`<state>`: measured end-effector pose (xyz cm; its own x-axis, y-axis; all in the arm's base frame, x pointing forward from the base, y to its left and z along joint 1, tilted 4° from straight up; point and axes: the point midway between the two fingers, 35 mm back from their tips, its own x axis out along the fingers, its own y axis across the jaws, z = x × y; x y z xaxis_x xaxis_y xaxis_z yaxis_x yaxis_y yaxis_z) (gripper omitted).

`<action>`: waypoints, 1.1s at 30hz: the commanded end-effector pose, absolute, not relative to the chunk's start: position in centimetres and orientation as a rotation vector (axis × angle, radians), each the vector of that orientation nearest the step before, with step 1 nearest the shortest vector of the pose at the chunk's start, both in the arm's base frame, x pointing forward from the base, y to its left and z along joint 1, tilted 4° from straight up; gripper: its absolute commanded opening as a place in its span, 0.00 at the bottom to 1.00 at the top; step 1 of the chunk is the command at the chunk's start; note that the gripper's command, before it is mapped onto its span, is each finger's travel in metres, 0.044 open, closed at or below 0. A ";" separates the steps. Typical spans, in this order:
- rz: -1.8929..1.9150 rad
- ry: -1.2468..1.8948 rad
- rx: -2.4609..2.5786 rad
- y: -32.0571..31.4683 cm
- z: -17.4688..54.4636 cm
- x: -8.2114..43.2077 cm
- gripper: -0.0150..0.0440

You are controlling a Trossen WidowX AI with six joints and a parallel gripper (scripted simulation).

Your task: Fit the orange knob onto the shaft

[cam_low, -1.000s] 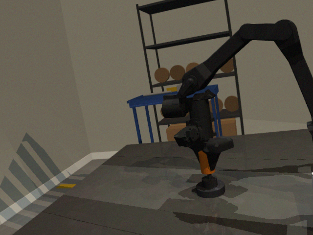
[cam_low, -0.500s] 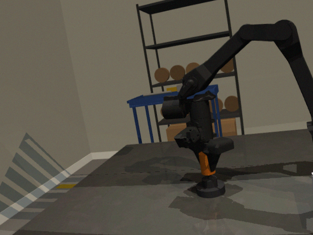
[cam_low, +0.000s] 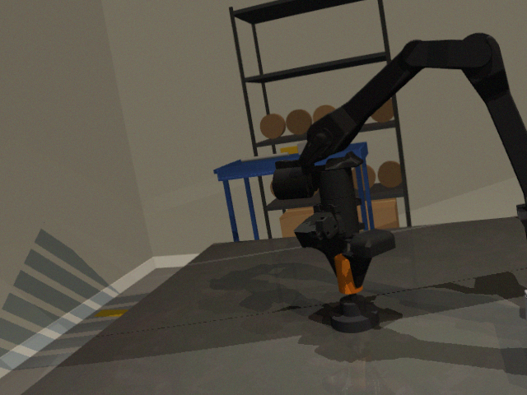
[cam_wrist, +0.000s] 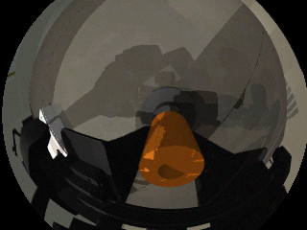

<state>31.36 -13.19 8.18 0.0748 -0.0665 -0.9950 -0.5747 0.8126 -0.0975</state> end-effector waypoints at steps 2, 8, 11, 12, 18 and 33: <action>0.417 1.460 -0.549 -13.1 8.0 31.4 0.25; 0.417 1.460 -0.549 -13.2 7.9 31.4 0.25; 0.417 1.460 -0.549 -13.2 7.9 31.4 0.25; 0.417 1.460 -0.549 -13.2 7.9 31.4 0.25; 0.427 1.458 -0.560 -13.2 7.9 31.4 0.25; 0.406 1.462 -0.538 -13.2 7.8 31.4 0.25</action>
